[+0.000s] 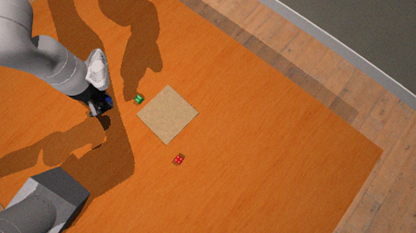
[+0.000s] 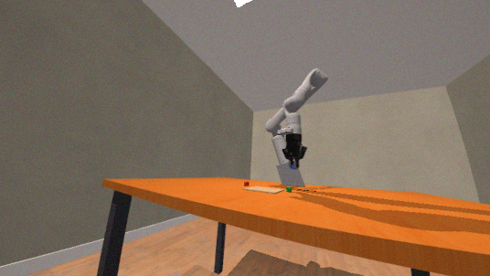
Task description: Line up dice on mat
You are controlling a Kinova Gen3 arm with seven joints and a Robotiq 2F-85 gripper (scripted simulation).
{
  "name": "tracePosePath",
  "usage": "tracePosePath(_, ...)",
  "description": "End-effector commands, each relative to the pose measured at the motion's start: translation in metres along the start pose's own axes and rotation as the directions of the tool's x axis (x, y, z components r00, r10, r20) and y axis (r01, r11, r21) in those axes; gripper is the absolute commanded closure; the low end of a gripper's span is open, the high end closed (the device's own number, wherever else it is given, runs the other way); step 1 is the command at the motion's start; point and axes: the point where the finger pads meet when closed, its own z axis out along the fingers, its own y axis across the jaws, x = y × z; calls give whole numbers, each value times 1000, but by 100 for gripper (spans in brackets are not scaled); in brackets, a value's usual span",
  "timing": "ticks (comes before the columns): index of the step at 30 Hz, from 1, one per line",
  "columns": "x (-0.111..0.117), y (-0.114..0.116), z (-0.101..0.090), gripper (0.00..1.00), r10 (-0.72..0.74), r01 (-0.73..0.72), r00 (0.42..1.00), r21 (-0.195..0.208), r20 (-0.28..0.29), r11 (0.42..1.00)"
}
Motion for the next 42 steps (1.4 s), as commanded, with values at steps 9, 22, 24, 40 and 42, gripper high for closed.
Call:
tracePosePath(9, -1, -3, -4, 85, -5, 5, 1000, 8, -1, 1000)
tracePosePath(22, 6, 1, -4, 85, -44, 44, 999, 9, 0, 999)
tracePosePath(24, 11, 4, -5, 85, -70, 70, 998, 9, 0, 997)
tracePosePath(40, 66, 47, -8, 85, -354, 354, 935, 9, -3, 935)
tracePosePath(42, 72, 54, -8, 85, -389, 389, 921, 8, -3, 921)
